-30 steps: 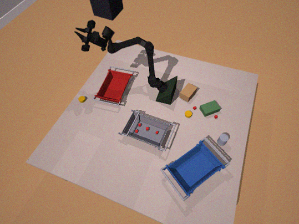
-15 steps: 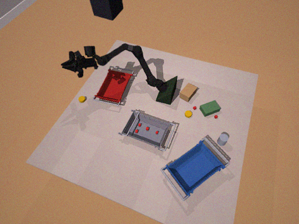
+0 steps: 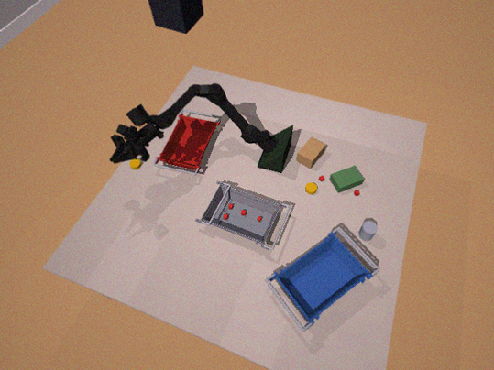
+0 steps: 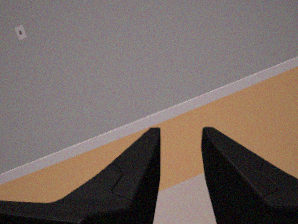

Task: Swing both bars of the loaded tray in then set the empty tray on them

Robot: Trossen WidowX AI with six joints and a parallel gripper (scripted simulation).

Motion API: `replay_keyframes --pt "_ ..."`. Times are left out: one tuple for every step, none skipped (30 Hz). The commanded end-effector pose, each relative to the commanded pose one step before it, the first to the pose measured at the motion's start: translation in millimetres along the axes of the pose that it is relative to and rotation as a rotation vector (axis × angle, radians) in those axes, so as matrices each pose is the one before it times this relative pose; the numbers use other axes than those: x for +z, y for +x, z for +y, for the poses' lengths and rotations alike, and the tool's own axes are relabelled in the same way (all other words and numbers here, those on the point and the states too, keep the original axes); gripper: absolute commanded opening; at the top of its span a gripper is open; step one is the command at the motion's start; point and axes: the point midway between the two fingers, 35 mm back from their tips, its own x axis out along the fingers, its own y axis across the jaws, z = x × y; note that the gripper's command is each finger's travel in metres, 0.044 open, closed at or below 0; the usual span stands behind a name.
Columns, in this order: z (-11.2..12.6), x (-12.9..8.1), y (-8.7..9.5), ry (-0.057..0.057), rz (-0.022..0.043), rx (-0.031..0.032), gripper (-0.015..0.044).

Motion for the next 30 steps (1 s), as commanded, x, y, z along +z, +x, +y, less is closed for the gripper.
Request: replay_keyframes --pt "48.24 -39.62 25.37 0.1043 0.14098 0.09214 0.0086" --pt "13.25 -10.33 7.89 0.0243 0.03986 0.02514 0.0086" --pt "13.12 -10.19 7.82 0.0222 0.03988 0.02421 0.0086" --pt "11.51 -8.91 6.91 0.0180 0.03536 0.02066 0.0086" --pt "10.58 -8.17 6.37 0.0153 0.03280 0.01848 0.0086" --pt "8.37 -6.45 5.08 0.0113 0.02615 0.01426 0.0086" --pt "5.95 -4.80 3.78 0.0086 0.01956 0.00991 0.0086" --pt "10.25 -6.97 4.31 -0.0043 0.02337 0.02015 0.0086" --pt "14.27 -9.47 5.89 -0.0069 0.03219 0.02782 0.0086" --pt "14.75 -9.48 6.06 -0.0082 0.03290 0.02849 0.0086" --pt "13.46 -8.82 6.01 -0.0047 0.03235 0.02525 0.0086" --pt "9.04 -7.18 5.61 0.0084 0.02992 0.01518 0.0086" --pt "5.97 -5.80 4.91 0.0143 0.02624 0.00849 0.0086" --pt "5.91 -5.81 4.90 0.0138 0.02636 0.00792 0.0086" --pt "5.86 -5.82 4.89 0.0133 0.02647 0.00734 0.0086" --pt "5.80 -5.84 4.88 0.0128 0.02656 0.00675 0.0086" --pt "5.73 -5.85 4.87 0.0123 0.02663 0.00615 0.0086" --pt "7.28 -7.52 6.18 0.0150 0.03421 0.00699 0.0086" --pt "10.27 -10.80 8.68 0.0201 0.04896 0.00822 0.0086" --pt "10.52 -11.33 9.00 0.0192 0.05120 0.00634 0.0086" --pt "10.27 -11.34 8.91 0.0175 0.05104 0.00398 0.0086" --pt "10.02 -11.34 8.80 0.0158 0.05074 0.00160 0.0086" --pt "9.78 -11.33 8.69 0.0141 0.05030 -0.00080 0.0086" --pt "9.34 -11.09 8.40 0.0122 0.04875 -0.00313 0.0086" --pt "8.96 -10.88 8.14 0.0106 0.04729 -0.00534 0.0086" --pt "9.04 -11.24 8.27 0.0094 0.04817 -0.00788 0.0086" --pt "8.78 -11.18 8.11 0.0079 0.04717 -0.01026 0.0086" --pt "10.18 -12.28 9.19 0.0071 0.04834 -0.01432 0.0086" --pt "10.08 -12.47 9.10 0.0055 0.04758 -0.01745 0.0086" --pt "9.23 -12.25 8.47 0.0037 0.04652 -0.01986 0.0086"
